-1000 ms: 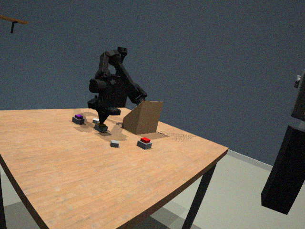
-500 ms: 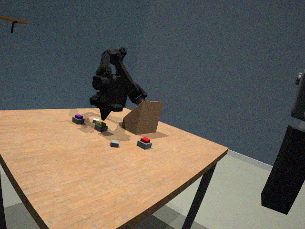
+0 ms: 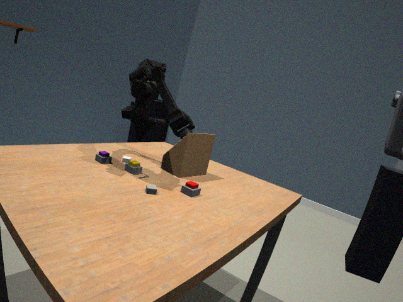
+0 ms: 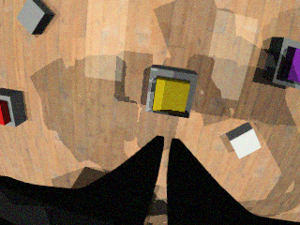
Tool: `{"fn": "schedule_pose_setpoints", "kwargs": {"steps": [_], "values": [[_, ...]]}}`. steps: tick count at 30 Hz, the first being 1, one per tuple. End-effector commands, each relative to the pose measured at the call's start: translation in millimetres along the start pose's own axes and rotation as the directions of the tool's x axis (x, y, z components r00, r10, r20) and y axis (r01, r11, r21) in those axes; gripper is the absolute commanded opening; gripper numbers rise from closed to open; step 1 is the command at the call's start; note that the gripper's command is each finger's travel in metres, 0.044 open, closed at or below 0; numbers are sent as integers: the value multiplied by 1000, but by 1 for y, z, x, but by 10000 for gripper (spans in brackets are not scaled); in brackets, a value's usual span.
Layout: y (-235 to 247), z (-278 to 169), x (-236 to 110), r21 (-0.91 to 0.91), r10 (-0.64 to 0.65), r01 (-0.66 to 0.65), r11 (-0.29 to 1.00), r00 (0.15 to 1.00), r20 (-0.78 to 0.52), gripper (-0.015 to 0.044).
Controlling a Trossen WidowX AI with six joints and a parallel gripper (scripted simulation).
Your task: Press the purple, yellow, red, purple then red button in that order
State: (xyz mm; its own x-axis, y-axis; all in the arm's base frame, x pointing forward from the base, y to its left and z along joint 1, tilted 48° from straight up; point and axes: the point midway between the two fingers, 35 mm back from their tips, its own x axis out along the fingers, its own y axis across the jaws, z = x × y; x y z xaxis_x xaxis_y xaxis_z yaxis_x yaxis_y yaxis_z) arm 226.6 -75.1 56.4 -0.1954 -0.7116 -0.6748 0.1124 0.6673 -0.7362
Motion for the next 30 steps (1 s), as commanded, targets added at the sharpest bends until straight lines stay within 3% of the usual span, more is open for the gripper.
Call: {"fn": "schedule_pose_setpoints", "kwargs": {"steps": [1, 7, 14, 23, 27, 30], "values": [[22, 4, -8, 5, 18, -18, 1000, 1000, 4, 20], [124, -2, -20, -4, 50, -50, 999, 999, 8, 20], [229, -51, -11, 5, 26, -26, 1000, 1000, 0, 20], [238, -57, -5, 7, 20, -20, 1000, 1000, -1, 20], [239, -57, 50, 8, 18, -18, 1000, 1000, 0, 20], [239, -57, 54, 8, 18, -18, 1000, 1000, 0, 20]]}}
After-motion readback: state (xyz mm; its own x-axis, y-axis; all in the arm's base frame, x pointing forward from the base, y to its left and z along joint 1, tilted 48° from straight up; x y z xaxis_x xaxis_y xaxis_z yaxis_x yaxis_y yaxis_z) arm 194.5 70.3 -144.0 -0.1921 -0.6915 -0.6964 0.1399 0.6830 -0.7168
